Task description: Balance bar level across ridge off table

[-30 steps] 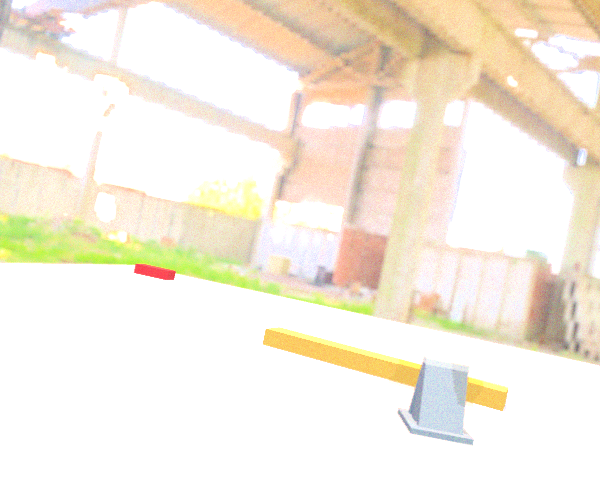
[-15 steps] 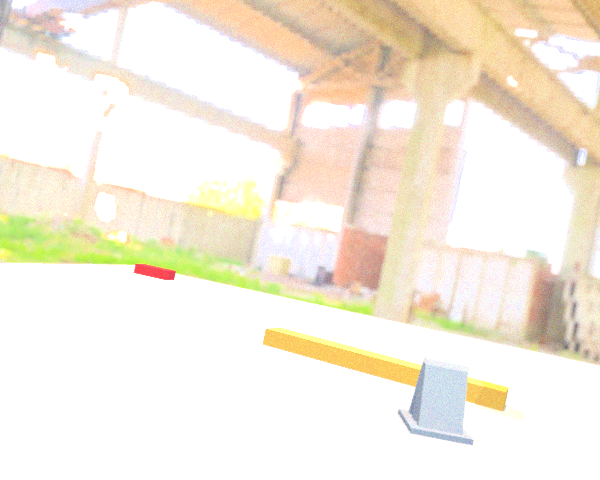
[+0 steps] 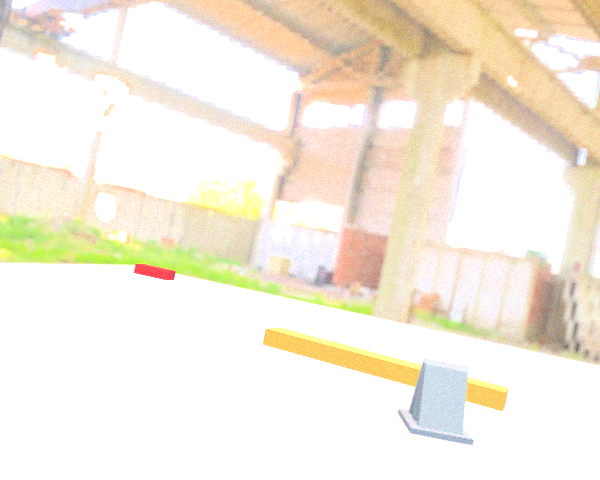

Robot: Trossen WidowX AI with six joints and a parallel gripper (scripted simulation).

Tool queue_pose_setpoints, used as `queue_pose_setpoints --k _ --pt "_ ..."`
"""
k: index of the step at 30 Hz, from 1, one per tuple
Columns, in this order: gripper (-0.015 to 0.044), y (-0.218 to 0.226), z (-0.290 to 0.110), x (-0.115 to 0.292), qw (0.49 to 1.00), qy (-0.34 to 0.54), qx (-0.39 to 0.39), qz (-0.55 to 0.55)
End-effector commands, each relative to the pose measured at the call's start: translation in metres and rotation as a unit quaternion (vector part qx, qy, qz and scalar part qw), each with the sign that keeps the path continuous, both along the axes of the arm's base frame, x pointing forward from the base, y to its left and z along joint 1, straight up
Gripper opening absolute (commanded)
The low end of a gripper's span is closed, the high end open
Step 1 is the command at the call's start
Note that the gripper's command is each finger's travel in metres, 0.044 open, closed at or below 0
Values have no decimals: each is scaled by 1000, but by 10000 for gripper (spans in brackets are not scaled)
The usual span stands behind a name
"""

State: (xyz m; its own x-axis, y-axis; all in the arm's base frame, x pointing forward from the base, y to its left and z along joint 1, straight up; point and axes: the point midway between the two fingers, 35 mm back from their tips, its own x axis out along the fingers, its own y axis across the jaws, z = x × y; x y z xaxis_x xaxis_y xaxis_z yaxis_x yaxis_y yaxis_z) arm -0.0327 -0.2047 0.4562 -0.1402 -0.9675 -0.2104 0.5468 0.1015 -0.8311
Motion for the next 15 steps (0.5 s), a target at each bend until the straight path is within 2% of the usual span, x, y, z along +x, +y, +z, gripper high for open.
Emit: queue_pose_setpoints --k 1,15 --pt "315 -14 -14 8 999 -20 25 20" --pt "315 -46 -57 57 985 -86 111 102"
